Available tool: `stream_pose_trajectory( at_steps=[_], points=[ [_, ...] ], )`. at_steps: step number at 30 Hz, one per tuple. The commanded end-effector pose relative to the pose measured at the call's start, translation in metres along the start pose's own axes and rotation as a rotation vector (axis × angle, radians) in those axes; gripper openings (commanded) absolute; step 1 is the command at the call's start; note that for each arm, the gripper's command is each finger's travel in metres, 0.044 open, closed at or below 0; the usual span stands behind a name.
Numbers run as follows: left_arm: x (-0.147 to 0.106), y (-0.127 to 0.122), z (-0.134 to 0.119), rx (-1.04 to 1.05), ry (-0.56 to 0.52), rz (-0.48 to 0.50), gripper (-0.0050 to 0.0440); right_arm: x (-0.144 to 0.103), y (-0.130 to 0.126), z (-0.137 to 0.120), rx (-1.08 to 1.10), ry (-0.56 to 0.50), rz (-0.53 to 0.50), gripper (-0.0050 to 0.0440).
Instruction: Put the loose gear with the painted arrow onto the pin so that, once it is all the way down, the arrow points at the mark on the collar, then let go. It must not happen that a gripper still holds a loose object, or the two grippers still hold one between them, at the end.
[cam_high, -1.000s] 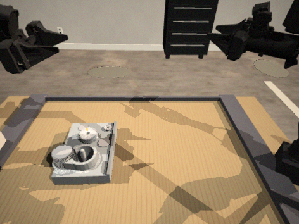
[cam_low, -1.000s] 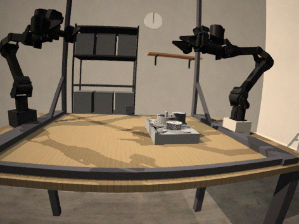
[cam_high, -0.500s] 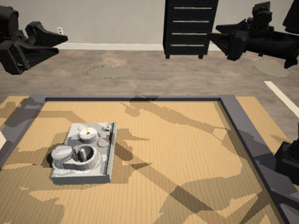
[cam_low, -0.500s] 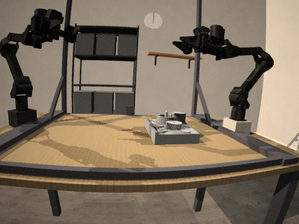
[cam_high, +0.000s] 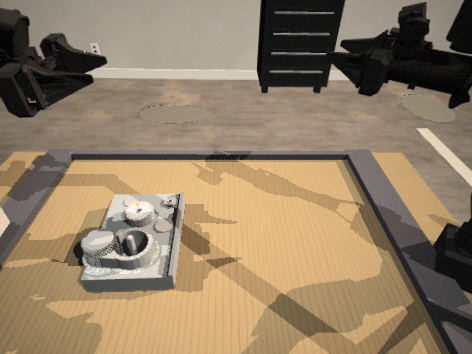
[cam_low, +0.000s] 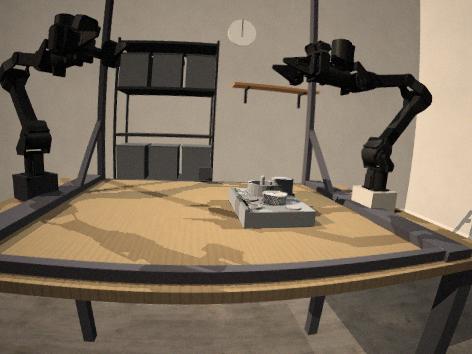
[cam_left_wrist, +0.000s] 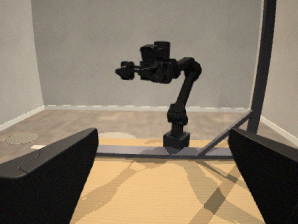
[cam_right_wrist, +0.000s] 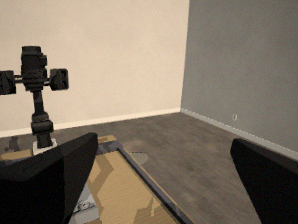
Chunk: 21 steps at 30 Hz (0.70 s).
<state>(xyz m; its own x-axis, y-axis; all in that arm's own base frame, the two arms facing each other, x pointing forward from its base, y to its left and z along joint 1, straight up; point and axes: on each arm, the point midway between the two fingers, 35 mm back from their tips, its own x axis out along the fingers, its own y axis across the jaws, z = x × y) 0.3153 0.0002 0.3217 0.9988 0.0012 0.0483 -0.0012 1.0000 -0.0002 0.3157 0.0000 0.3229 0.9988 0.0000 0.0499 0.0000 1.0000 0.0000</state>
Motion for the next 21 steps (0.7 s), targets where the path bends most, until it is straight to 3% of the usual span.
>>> stream_pose_trajectory(
  at_steps=[1,7,21],
  points=[
    [0.000,0.000,0.010,-0.005,-0.023,0.001,0.0375,-0.001,0.000,0.008,0.000,-0.020,0.000,0.0400],
    [0.012,0.002,-0.004,0.009,0.067,0.006,0.0375,-0.001,0.000,0.008,0.000,-0.020,0.000,0.0400],
    [0.053,0.012,-0.091,0.067,0.549,0.011,0.0375,-0.001,0.000,0.008,0.000,-0.020,0.000,0.0400]
  ],
)
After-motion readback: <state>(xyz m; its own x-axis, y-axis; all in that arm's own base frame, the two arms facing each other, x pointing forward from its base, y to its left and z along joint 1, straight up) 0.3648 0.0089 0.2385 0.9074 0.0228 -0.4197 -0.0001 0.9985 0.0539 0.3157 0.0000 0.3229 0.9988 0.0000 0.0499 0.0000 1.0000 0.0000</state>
